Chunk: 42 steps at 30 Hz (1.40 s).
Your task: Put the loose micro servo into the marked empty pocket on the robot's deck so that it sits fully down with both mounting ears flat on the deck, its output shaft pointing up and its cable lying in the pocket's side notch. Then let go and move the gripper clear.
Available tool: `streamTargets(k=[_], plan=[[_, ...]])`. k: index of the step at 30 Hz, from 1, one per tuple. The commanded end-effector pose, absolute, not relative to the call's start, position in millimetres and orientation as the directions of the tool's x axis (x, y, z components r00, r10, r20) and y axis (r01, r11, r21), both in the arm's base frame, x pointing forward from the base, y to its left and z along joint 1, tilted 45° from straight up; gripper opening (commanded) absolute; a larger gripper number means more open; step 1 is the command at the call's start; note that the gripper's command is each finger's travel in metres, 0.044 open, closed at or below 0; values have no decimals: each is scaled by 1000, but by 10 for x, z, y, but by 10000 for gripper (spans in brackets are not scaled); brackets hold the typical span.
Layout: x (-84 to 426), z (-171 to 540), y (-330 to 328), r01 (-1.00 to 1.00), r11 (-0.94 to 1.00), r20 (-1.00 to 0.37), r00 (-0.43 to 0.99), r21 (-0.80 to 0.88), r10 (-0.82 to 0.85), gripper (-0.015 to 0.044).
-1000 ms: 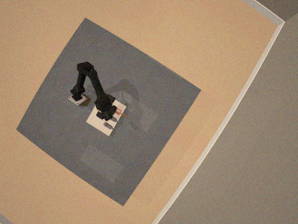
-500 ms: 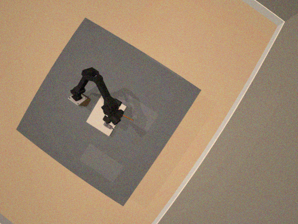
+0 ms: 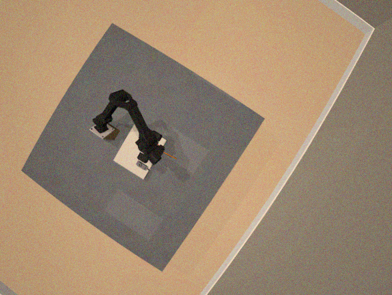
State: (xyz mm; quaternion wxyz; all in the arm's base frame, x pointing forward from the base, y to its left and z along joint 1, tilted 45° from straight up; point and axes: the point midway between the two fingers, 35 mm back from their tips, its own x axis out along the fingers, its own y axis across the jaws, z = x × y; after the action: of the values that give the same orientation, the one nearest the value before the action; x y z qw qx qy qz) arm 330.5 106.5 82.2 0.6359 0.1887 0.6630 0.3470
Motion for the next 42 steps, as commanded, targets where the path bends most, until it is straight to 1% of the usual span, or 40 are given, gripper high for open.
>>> streamTargets(k=[1,20,42], plan=[[3307,789,1094,-184,687,-710,-114,703,695,0],[3317,774,1106,-184,687,-710,-114,703,695,0],[3290,610,1269,-184,686,-709,-114,704,696,0]])
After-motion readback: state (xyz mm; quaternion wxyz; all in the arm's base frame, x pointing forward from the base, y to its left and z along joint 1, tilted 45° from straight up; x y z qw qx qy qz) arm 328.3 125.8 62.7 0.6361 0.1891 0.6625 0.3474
